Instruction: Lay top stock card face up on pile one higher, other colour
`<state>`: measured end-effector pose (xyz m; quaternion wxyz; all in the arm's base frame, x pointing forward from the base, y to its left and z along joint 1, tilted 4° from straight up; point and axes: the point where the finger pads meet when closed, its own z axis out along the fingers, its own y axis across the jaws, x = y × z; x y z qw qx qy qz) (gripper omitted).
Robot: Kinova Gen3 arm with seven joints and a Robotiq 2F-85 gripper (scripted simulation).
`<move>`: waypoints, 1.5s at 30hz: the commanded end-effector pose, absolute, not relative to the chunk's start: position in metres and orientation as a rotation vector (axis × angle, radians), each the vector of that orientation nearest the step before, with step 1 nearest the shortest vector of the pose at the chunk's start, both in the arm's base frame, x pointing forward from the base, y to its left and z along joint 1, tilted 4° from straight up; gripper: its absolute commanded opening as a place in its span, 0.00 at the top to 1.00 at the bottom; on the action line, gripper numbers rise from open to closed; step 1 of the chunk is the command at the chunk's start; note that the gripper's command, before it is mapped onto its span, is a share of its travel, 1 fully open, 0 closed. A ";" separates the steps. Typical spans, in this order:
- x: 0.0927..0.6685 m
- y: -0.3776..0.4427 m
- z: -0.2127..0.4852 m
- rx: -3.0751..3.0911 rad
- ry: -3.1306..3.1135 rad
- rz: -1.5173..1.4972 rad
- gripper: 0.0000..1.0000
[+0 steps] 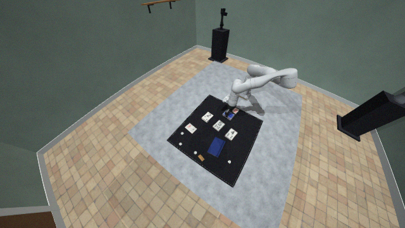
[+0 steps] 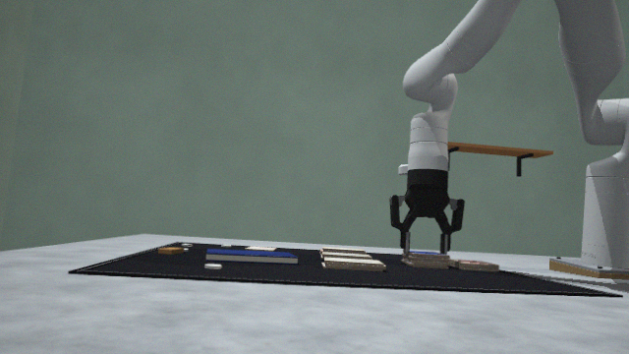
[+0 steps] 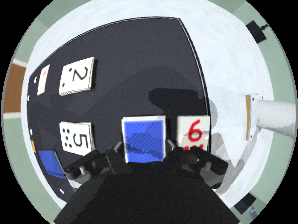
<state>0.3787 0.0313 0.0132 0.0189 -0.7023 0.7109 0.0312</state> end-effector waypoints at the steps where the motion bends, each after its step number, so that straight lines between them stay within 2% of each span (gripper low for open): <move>1: 0.379 0.031 0.014 -2.179 2.206 0.096 0.28; 45: 0.379 0.023 0.025 -2.180 2.205 0.096 0.28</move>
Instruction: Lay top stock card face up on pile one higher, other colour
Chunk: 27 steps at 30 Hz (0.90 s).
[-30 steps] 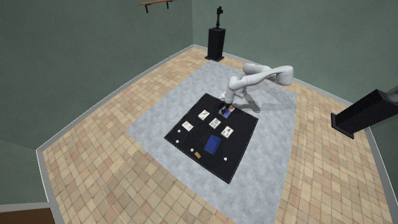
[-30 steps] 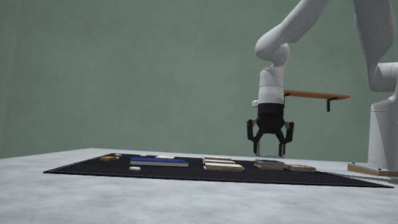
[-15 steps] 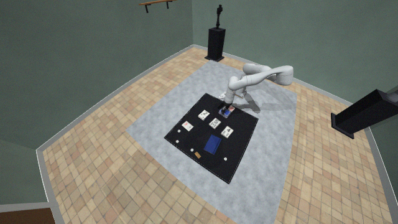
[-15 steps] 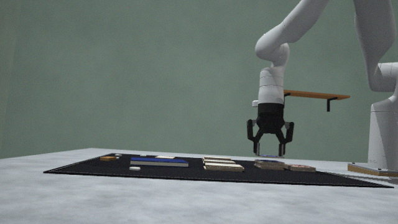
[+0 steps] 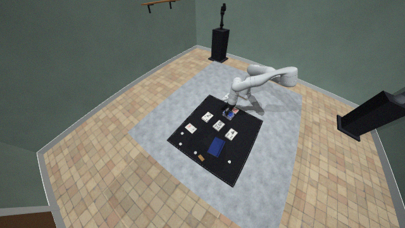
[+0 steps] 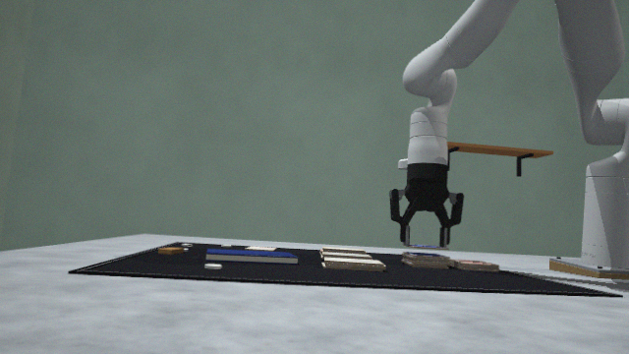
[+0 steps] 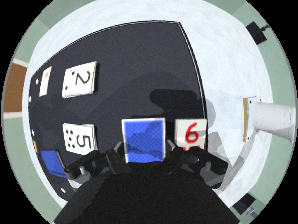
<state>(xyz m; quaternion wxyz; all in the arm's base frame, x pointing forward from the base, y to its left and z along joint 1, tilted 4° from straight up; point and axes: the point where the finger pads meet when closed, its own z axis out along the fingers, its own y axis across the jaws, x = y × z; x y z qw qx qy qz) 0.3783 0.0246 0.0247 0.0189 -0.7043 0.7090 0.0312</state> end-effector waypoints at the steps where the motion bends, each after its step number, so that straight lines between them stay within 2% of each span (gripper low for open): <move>1: 0.379 0.021 0.025 -2.180 2.205 0.096 0.28; 27: 0.377 0.006 0.024 -2.182 2.203 0.096 0.28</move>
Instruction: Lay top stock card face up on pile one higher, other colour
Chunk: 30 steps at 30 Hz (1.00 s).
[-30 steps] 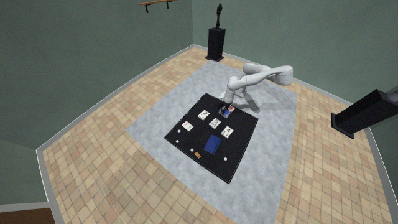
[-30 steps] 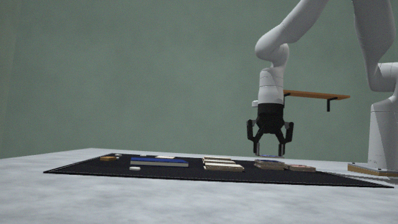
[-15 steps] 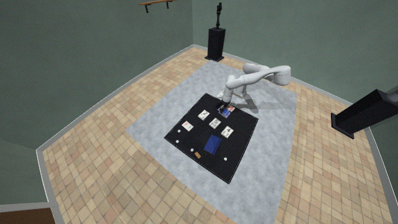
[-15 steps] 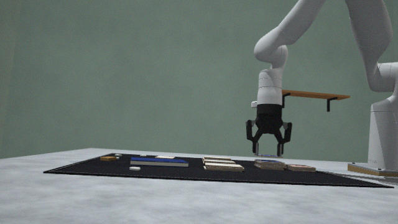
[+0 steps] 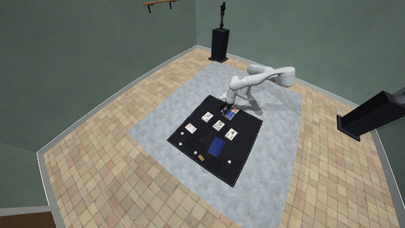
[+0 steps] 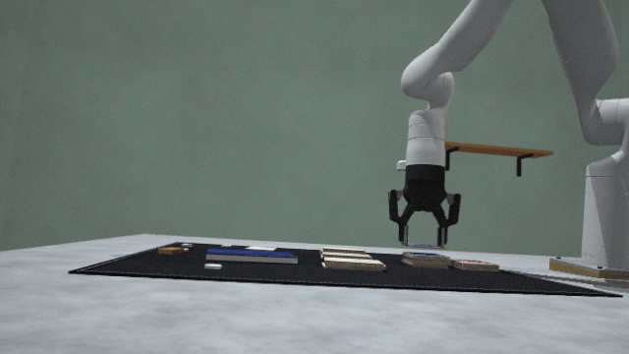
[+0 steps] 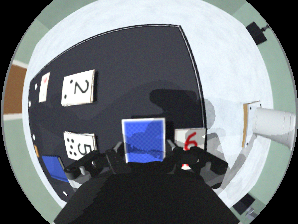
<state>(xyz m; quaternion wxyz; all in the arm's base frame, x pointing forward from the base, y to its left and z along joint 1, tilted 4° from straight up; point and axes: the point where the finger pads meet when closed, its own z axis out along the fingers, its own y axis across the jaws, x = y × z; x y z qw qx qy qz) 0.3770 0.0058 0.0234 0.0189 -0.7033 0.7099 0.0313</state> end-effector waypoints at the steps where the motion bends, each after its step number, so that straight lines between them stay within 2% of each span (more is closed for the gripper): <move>1: 0.377 0.006 0.024 -2.182 2.203 0.096 0.28; 30: 0.377 0.006 0.018 -2.182 2.203 0.096 0.28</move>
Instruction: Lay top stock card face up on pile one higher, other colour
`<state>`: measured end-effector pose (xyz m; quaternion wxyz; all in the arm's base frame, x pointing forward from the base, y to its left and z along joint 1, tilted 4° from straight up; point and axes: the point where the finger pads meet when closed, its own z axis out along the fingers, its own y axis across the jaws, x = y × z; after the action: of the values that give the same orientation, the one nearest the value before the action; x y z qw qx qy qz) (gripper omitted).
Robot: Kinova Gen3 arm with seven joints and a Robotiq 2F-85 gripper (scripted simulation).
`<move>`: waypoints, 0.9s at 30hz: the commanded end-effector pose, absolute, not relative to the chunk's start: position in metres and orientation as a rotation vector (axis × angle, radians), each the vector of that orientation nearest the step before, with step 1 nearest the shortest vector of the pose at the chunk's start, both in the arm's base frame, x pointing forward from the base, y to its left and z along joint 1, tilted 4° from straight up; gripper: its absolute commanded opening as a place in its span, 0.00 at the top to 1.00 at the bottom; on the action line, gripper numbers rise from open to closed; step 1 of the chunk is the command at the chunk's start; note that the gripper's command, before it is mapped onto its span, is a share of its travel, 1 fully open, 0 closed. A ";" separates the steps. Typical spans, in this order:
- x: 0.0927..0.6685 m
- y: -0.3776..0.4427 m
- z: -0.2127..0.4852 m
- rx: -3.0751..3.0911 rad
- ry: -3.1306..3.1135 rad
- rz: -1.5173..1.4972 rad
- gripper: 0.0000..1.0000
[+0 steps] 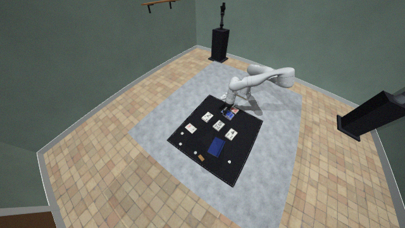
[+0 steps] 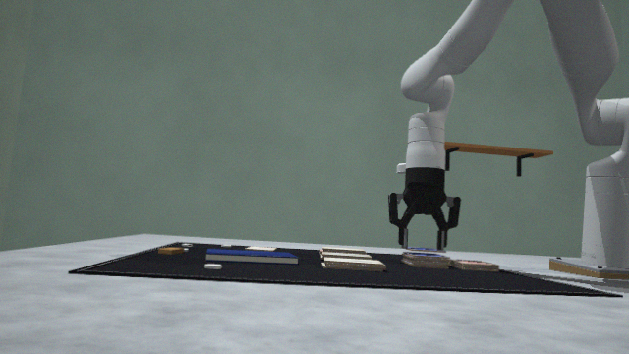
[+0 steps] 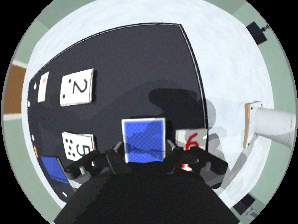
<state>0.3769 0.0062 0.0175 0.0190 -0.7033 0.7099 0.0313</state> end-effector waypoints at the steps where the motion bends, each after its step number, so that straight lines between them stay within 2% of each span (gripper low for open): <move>1: 0.377 0.006 0.018 -2.182 2.203 0.096 0.28; 27: 0.377 0.006 0.013 -2.182 2.203 0.096 0.28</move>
<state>0.3768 0.0067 0.0122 0.0191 -0.7034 0.7099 0.0313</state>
